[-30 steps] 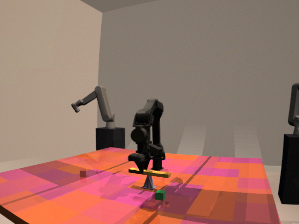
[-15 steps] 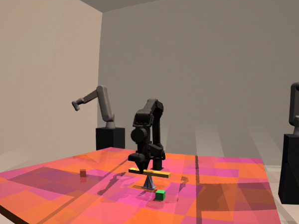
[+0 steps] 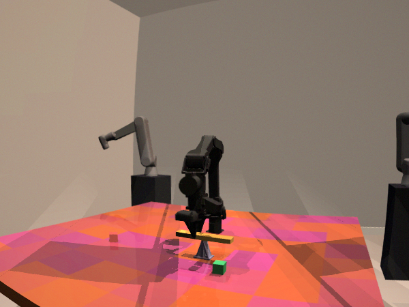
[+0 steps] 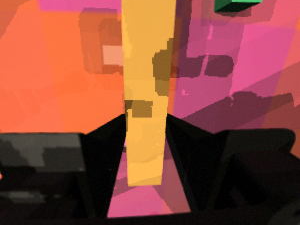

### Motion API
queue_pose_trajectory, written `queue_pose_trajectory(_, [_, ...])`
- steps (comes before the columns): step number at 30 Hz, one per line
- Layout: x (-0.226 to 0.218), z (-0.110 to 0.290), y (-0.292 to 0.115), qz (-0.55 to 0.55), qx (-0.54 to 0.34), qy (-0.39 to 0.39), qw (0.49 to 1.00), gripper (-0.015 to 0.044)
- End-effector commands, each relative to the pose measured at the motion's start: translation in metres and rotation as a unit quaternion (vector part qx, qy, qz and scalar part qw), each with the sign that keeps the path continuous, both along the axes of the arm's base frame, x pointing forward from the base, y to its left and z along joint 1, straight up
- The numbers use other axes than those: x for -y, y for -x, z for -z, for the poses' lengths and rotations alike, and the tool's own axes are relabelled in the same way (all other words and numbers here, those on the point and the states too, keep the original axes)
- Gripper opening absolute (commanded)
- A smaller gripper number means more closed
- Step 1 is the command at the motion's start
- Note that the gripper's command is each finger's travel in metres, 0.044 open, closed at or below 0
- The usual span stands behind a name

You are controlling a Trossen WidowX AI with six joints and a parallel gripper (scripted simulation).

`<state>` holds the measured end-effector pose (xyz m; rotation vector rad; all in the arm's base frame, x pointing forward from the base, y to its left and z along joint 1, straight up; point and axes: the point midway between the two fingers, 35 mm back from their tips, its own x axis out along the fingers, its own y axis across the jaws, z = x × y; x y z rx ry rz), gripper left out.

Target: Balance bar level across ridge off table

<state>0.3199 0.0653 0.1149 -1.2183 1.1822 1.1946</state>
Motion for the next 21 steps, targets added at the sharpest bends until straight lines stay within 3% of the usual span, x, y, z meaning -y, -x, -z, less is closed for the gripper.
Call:
queue_pose_trajectory(1, [0.0000, 0.0000, 0.0000, 0.000, 0.000, 0.000, 1.000, 0.0157])
queue_pose_trajectory(21, [0.0000, 0.0000, 0.0000, 0.000, 0.000, 0.000, 1.000, 0.0169])
